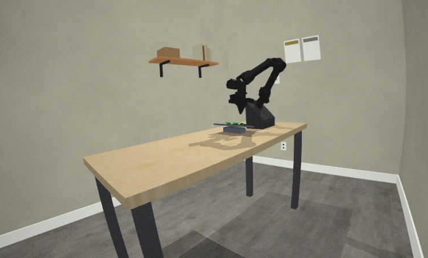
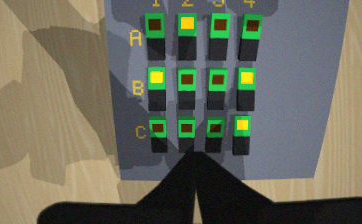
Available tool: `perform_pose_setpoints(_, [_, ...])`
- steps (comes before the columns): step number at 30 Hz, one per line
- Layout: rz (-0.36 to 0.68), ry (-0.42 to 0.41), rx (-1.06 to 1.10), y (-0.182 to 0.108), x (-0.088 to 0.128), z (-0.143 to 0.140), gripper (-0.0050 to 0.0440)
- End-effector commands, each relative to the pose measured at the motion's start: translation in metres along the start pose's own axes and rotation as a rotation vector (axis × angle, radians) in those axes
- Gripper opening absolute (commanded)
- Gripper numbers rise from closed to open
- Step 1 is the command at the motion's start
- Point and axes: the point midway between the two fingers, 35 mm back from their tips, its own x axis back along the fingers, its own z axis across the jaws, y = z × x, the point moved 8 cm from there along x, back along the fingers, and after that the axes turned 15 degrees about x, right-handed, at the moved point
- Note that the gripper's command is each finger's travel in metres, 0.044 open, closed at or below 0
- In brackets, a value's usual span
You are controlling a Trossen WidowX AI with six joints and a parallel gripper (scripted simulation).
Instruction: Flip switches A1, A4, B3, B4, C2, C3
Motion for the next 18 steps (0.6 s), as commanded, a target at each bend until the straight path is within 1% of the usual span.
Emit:
perform_pose_setpoints(1, [-0.010, -0.005, 0.004, 0.000, -0.002, 0.006, -0.0050])
perform_pose_setpoints(3, [0.012, 0.005, -0.008, 0.000, -0.021, 0.003, -0.0050])
perform_pose_setpoints(5, [0.020, 0.008, -0.008, 0.001, -0.033, 0.003, -0.0050])
perform_pose_setpoints(13, [0.022, 0.006, -0.007, 0.001, -0.035, 0.003, -0.0050])
perform_pose_setpoints(15, [0.022, 0.007, -0.008, 0.000, -0.041, 0.003, -0.0050])
perform_pose_setpoints(18, [0.022, 0.006, -0.008, 0.000, -0.043, 0.003, -0.0050])
